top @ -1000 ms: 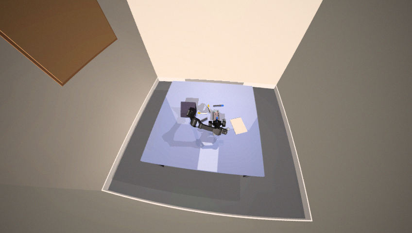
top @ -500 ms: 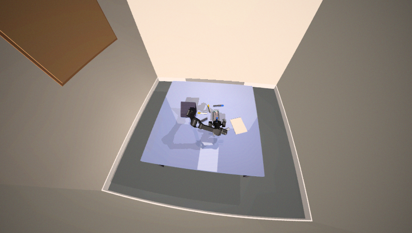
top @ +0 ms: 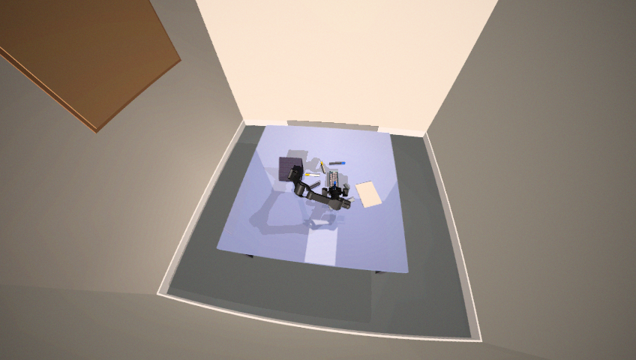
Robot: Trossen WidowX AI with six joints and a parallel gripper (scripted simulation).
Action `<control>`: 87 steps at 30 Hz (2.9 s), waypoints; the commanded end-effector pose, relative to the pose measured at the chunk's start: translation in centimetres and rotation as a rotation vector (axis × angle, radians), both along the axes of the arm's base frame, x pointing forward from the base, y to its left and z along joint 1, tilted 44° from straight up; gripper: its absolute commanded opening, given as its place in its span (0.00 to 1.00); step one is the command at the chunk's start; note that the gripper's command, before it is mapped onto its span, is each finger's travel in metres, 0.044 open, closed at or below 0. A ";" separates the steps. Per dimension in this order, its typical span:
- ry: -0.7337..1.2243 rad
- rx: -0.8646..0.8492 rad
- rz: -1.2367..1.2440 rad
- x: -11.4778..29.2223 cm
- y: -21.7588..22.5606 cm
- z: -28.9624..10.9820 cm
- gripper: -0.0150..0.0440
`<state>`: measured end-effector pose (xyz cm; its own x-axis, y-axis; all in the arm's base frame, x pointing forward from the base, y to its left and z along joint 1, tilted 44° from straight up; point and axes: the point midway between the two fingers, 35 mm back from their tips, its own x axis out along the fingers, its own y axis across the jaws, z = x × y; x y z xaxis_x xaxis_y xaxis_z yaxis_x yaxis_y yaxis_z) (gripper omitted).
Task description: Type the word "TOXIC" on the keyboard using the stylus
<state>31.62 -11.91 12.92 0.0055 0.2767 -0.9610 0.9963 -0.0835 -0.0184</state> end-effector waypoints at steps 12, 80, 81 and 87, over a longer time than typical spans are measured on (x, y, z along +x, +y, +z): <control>0.003 -0.003 0.004 -0.1 -0.5 -0.5 0.39; 0.006 0.006 0.004 -1.1 11.8 -6.7 0.25; 0.006 0.006 0.004 -1.2 12.0 -6.9 0.25; 0.006 0.007 0.004 -1.3 12.1 -7.3 0.25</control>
